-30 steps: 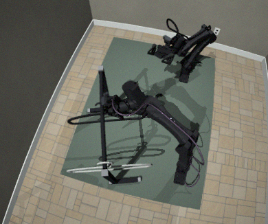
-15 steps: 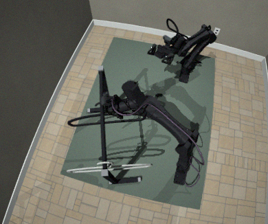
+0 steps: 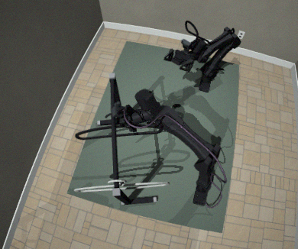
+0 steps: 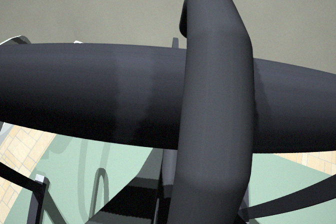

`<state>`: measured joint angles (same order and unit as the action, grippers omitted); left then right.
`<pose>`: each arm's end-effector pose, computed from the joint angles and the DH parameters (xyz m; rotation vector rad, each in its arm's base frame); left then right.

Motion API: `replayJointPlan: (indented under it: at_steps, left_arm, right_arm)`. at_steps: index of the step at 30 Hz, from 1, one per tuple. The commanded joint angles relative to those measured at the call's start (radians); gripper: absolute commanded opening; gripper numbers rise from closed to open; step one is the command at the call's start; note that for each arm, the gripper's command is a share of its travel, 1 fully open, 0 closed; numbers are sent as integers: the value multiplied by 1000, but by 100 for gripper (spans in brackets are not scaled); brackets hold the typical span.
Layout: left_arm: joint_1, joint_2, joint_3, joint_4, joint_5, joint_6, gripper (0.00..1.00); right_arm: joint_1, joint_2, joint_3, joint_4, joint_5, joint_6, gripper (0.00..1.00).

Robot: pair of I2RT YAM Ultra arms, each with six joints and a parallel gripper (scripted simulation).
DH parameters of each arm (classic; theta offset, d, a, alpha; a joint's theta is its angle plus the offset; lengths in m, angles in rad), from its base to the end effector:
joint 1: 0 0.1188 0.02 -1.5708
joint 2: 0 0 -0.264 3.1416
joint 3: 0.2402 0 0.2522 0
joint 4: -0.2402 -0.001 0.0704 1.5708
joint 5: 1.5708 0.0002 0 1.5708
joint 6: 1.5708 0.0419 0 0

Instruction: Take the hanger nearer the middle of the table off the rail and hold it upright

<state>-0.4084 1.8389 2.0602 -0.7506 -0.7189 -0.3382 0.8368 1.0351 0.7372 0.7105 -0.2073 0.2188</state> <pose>0.3818 -0.1341 0.4340 -0.3473 1.9396 0.2711 0.1531 0.1840 0.3758 -0.5545 1.1004 1.0467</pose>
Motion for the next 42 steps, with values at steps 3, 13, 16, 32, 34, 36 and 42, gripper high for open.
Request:
replayJointPlan:
  at_steps: [3,13,16,32,34,36,42]
  left_arm:
    - [2,15,115,-44,-7,12,0]
    - [1,104,364,-194,-6,10,0]
    - [-8,106,374,-217,-6,7,0]
    - [-103,-17,294,-300,-14,-40,0]
    - [-103,-17,294,-300,-14,-40,0]
    - [-131,-40,264,-299,-53,-66,0]
    - [-226,-122,193,-369,-112,-128,0]
  right_arm:
    - [3,-6,12,31,3,1,100]
    - [3,-6,12,31,3,1,100]
    - [3,-6,12,31,3,1,100]
    - [3,-6,12,31,3,1,100]
    - [3,-6,12,31,3,1,100]
    - [3,-6,12,31,3,1,100]
    - [3,-6,12,31,3,1,100]
